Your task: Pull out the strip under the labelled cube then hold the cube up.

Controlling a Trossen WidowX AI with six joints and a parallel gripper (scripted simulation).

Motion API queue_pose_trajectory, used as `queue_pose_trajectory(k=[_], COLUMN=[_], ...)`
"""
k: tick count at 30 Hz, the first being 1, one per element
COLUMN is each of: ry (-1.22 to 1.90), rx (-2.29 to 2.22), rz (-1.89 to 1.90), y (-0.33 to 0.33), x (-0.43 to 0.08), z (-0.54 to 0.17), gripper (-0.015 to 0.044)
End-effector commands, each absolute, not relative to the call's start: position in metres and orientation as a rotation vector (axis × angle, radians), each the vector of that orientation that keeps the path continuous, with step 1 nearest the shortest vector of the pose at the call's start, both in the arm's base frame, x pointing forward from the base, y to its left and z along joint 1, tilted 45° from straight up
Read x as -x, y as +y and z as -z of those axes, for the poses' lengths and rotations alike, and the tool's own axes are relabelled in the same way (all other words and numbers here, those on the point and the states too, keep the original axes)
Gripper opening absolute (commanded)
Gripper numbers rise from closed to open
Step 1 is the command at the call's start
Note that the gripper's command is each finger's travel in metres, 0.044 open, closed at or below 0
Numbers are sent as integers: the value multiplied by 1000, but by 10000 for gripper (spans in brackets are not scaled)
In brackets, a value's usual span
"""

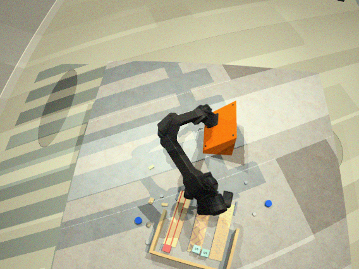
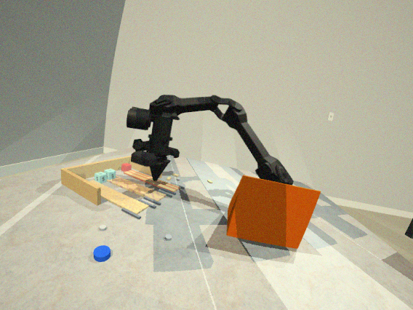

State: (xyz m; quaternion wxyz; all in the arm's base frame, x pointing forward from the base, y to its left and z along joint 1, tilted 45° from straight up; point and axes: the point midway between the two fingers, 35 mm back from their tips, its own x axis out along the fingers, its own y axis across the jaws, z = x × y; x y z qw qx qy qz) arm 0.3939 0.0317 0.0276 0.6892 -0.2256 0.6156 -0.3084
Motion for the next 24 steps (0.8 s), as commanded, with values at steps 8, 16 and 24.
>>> queue_pose_trajectory(k=[8,16,24], ry=[1380,1380,1380], rx=[511,511,512], rz=[689,690,691], y=[17,7,-3], x=[-394,-394,-393], z=[-14,-5,3], gripper=[0,0,0])
